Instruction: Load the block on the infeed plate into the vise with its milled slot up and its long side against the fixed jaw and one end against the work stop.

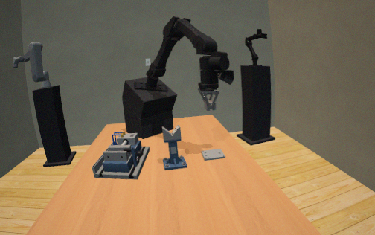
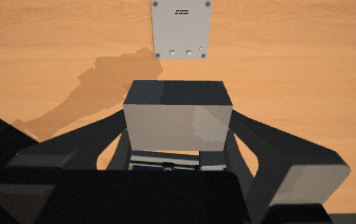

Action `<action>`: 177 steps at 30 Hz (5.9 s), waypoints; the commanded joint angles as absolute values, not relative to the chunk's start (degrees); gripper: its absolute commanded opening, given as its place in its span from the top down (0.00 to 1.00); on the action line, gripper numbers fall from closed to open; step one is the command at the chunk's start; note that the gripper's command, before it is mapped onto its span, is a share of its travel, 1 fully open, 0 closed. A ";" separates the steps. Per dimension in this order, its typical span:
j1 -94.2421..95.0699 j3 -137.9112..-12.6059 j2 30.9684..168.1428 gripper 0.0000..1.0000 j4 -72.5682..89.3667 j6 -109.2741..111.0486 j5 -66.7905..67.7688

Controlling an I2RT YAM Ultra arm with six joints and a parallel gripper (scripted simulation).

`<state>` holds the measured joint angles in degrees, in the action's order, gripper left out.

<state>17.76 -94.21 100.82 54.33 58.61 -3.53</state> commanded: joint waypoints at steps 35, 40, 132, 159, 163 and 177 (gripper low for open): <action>16.87 -96.78 97.82 1.00 57.02 59.10 -4.31; 16.87 -96.78 97.82 1.00 57.02 59.10 -4.31; -10.07 -93.09 101.58 1.00 55.29 87.78 -16.82; -10.90 -92.62 101.38 1.00 55.22 88.64 -17.25; -10.90 -92.62 101.38 1.00 55.22 88.64 -17.25; -10.90 -92.62 101.38 1.00 55.22 88.64 -17.25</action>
